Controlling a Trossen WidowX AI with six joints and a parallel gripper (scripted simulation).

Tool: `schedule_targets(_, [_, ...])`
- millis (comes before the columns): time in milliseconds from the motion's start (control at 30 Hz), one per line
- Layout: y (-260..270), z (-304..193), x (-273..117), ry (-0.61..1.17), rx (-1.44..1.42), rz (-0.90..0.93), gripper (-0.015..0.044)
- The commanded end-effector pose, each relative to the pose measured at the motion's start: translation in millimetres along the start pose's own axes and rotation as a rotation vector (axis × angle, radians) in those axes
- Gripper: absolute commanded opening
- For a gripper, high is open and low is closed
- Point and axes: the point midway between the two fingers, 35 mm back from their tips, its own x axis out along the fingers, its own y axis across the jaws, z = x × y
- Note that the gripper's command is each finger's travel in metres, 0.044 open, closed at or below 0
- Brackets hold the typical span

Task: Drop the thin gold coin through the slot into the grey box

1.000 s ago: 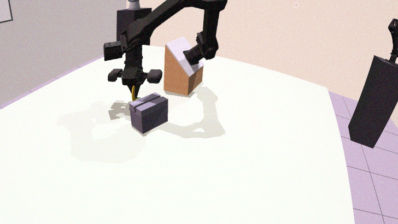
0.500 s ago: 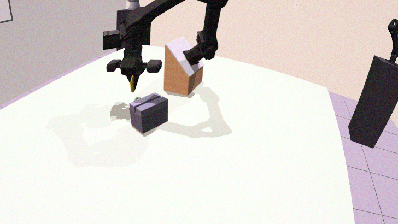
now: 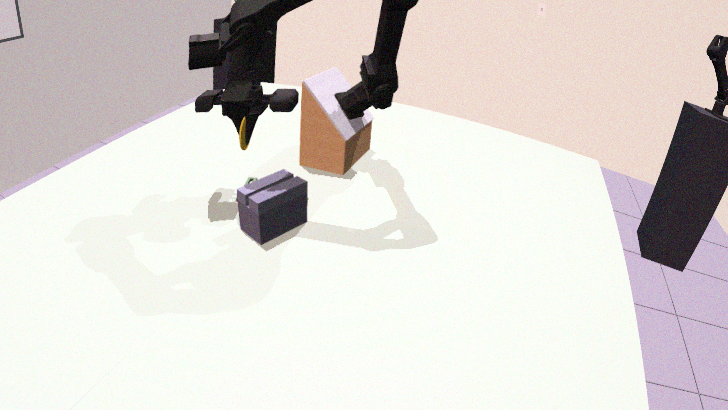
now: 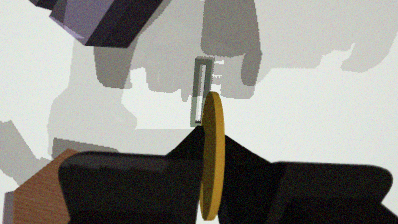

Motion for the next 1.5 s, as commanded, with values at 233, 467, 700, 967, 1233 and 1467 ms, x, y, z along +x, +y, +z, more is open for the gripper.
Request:
schedule_targets(233, [0,1,-9,-0.002,0.172,-0.012,0.0000])
schedule_targets(467, [0,0,-9,-0.004,0.408,-0.011,0.0000])
schedule_targets(700, [0,-1,-9,-0.005,0.637,-0.011,0.0000])
schedule_targets(967, [2,4,-10,-0.006,0.659,-0.013,0.0000])
schedule_targets(1233, [11,21,-11,-0.007,0.661,-0.018,0.0000])
schedule_targets(1467, [19,36,-12,-0.008,0.661,-0.020,0.0000])
